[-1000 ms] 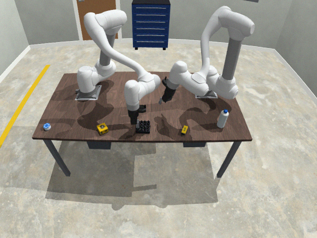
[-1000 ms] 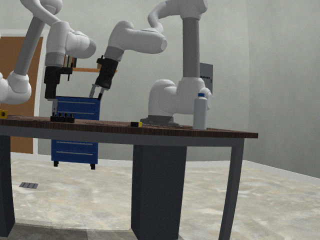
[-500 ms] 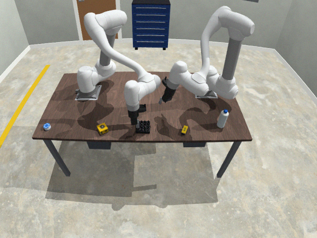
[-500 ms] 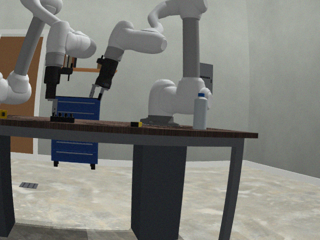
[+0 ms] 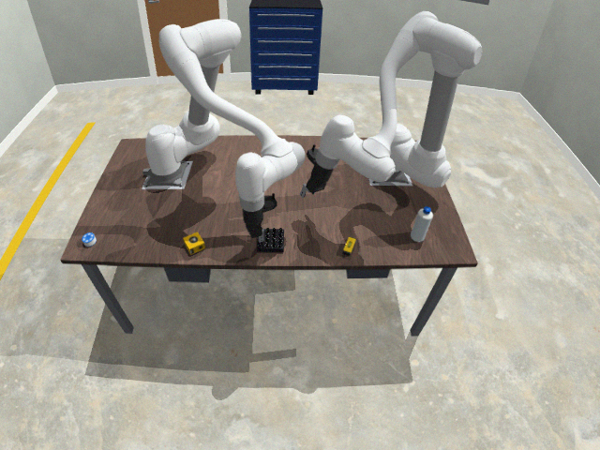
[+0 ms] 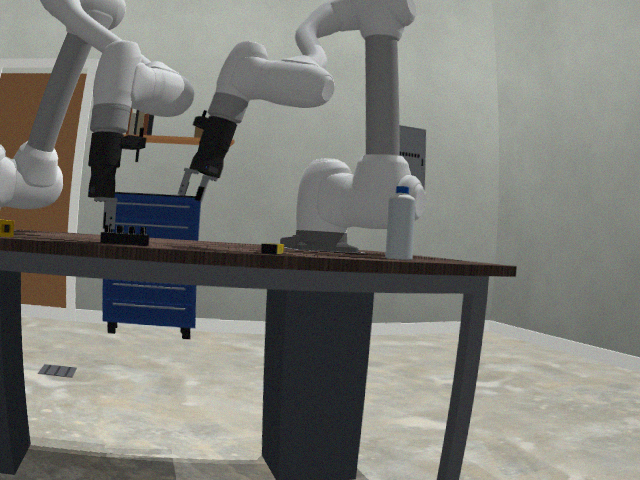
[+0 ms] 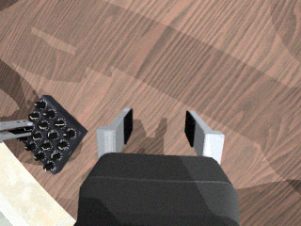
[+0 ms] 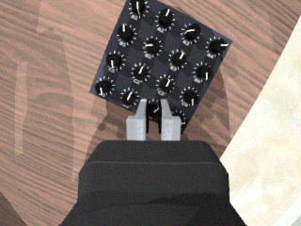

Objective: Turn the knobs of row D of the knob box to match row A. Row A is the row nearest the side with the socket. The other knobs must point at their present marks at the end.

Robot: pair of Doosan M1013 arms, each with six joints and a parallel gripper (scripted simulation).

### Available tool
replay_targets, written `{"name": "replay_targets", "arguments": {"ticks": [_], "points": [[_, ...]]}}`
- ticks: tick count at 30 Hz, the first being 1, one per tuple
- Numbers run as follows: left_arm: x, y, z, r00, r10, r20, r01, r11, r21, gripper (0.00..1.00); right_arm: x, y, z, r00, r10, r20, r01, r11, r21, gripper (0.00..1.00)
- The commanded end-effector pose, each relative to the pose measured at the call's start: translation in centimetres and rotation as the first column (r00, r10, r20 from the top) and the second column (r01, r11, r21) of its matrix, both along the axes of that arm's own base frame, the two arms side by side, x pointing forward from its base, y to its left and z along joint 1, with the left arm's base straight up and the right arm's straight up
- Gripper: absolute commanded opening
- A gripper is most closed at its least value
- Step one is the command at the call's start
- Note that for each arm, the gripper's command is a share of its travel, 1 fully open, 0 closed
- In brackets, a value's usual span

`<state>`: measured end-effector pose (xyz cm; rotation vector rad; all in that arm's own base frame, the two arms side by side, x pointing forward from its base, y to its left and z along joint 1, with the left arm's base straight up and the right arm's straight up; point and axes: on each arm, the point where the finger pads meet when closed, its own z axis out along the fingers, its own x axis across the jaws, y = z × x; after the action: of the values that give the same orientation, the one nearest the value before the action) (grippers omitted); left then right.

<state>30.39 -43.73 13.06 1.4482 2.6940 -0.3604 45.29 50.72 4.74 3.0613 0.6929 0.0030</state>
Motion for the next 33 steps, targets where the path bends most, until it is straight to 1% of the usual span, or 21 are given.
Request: {"name": "replay_targets", "arguments": {"ticks": [1,8,14,16,22,31,33], "points": [[0.03,-0.03,0.06,1.0,0.0,0.001,0.0,1.0,-0.001,1.0,0.03,0.05,0.1,0.998,0.057,-0.002,-0.057,0.998,0.003,0.3],[0.03,-0.03,0.06,1.0,0.0,0.001,0.0,1.0,-0.001,1.0,0.03,0.05,0.1,0.972,0.237,-0.001,-0.237,0.972,0.003,0.3],[0.03,-0.03,0.06,1.0,0.0,0.001,0.0,1.0,-0.001,1.0,0.03,0.05,0.1,0.921,0.39,-0.001,-0.39,0.921,0.003,0.3],[0.03,-0.03,0.06,1.0,0.0,0.001,0.0,1.0,-0.001,1.0,0.03,0.05,0.1,0.921,0.39,-0.001,-0.39,0.921,0.003,0.3],[0.03,-0.03,0.06,1.0,0.0,0.001,0.0,1.0,-0.001,1.0,0.03,0.05,0.1,0.847,0.532,-0.001,-0.532,0.847,0.003,0.3],[0.03,-0.03,0.06,1.0,0.0,0.001,0.0,1.0,-0.001,1.0,0.03,0.05,0.1,0.71,0.704,-0.001,-0.704,0.71,0.003,0.3],[0.03,-0.03,0.06,1.0,0.0,0.001,0.0,1.0,-0.001,1.0,0.03,0.05,0.1,0.71,0.704,-0.001,-0.704,0.71,0.003,0.3]]}}
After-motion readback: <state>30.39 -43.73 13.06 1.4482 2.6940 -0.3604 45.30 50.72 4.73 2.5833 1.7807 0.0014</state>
